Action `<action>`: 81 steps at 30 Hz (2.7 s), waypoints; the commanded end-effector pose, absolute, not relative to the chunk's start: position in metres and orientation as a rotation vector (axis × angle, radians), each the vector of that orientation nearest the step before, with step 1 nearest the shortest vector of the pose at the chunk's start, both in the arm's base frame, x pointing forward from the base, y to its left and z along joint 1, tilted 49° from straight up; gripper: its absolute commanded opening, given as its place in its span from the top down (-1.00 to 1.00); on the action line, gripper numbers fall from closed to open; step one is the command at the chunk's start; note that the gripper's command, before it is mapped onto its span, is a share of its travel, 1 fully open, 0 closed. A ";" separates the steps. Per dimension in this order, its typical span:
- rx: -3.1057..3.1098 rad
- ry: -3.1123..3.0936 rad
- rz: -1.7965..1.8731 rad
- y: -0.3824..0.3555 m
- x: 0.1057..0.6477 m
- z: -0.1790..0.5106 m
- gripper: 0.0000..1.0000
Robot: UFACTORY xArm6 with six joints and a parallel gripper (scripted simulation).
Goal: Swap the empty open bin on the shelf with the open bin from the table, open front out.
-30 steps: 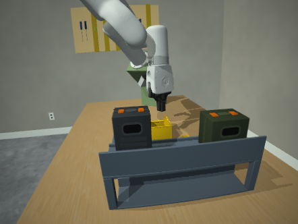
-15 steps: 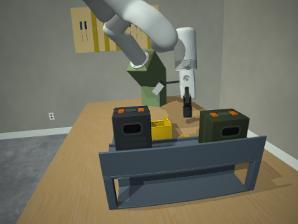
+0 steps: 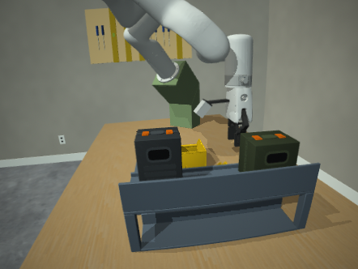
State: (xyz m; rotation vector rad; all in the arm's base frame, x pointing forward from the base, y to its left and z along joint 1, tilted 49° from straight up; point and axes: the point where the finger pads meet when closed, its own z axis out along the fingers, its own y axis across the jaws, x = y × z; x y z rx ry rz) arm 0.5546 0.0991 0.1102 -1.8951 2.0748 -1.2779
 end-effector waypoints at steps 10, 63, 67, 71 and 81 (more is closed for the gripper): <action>-1.899 2.074 -1.278 0.100 0.555 0.111 -0.89; -1.899 2.074 -1.279 0.080 0.578 0.086 -0.89; -1.899 2.074 -1.279 0.076 0.582 0.081 -0.89; -1.899 2.074 -1.279 0.073 0.587 0.077 -0.89; -1.899 2.074 -1.279 0.067 0.592 0.070 -0.89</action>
